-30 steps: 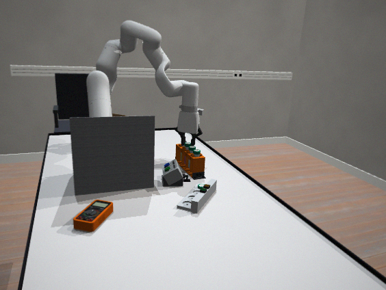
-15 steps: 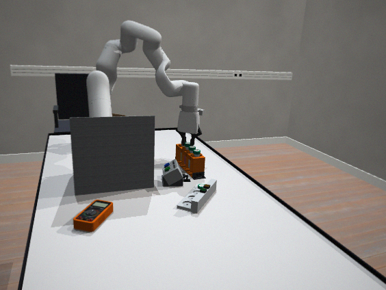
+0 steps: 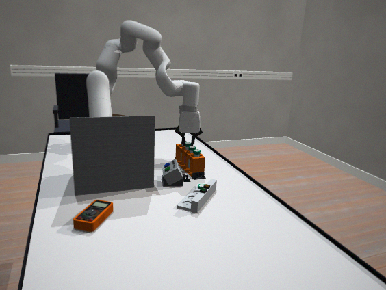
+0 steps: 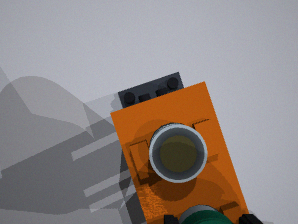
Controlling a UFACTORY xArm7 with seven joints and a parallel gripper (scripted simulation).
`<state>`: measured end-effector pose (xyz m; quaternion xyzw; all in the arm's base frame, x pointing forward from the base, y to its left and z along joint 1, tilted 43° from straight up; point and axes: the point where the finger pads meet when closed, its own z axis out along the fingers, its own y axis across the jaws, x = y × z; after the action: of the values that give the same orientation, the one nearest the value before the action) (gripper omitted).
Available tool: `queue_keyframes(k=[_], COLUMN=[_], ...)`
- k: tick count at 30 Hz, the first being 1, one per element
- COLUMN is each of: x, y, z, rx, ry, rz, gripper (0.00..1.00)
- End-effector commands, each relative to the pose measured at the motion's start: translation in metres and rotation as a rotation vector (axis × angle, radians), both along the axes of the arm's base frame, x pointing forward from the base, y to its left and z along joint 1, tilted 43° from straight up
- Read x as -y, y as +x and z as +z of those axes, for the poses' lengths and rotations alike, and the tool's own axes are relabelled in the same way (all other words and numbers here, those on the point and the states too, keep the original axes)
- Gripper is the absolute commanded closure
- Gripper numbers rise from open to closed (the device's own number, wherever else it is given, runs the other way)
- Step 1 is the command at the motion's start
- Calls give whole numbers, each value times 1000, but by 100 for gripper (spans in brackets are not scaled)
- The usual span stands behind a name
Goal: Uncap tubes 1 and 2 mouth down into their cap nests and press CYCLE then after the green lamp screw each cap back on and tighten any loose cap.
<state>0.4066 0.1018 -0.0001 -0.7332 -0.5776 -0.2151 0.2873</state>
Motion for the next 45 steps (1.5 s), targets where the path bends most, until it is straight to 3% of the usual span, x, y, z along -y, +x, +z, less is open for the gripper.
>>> queue_keyframes(k=[1,3,5,20,26,27,39,42,45], x=[2,2,2,2,2,2,2,2,2], y=[1,1,1,1,1,1,1,1,1], z=[0,0,0,1,1,1,1,1,1], rx=[168,236,236,740,754,754,754,586,486], ry=[13,13,13,18,18,18,18,16,16], rz=[158,232,232,787,802,802,802,617,506], gripper=[100,100,100,100,100,54,54,54,54])
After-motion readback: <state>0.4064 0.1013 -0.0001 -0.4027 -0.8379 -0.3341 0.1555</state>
